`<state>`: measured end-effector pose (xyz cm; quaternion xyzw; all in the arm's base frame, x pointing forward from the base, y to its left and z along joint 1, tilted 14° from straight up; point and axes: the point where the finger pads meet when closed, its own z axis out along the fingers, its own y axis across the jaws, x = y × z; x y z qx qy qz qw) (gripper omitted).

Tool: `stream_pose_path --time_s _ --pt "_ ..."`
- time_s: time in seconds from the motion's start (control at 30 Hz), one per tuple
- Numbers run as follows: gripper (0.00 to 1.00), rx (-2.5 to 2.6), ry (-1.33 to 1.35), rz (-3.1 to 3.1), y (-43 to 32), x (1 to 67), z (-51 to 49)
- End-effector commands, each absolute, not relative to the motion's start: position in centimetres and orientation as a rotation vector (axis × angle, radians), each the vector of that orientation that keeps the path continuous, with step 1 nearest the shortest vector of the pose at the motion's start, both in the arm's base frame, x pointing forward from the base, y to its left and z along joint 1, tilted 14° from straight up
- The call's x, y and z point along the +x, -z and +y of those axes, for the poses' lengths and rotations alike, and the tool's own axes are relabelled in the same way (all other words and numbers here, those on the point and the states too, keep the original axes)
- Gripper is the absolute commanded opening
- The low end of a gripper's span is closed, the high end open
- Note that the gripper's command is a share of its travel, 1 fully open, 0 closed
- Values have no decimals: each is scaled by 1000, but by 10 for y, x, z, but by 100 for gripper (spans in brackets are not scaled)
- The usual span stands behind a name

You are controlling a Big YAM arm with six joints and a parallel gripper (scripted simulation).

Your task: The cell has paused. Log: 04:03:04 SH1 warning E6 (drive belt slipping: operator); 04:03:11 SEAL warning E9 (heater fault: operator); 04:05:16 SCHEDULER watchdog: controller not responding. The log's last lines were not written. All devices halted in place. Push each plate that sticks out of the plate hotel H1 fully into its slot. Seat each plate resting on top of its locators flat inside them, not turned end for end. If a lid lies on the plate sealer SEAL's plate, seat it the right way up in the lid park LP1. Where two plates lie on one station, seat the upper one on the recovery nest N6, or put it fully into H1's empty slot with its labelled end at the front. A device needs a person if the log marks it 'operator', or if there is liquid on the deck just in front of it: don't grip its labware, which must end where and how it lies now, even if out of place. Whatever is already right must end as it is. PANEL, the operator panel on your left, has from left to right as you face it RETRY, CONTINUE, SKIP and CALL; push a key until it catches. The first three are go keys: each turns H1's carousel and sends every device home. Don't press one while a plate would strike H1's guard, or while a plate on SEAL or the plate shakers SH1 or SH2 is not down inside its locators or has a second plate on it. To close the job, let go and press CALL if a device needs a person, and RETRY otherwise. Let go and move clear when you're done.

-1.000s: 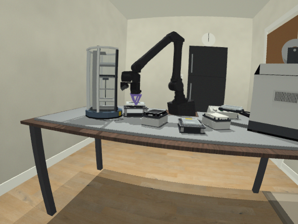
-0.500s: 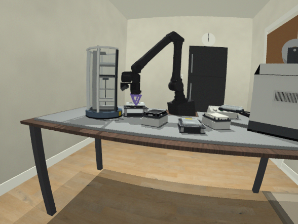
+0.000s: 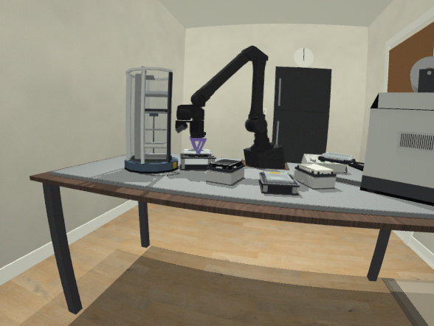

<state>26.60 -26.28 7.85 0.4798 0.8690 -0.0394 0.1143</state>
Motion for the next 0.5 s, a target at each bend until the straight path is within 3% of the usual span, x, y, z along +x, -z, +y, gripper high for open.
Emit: stream_pose_path --time_s 0.0,0.47 --pt "84 1397 120 2539 -78 268 -269" --pt "84 1399 118 2542 -75 267 -268"
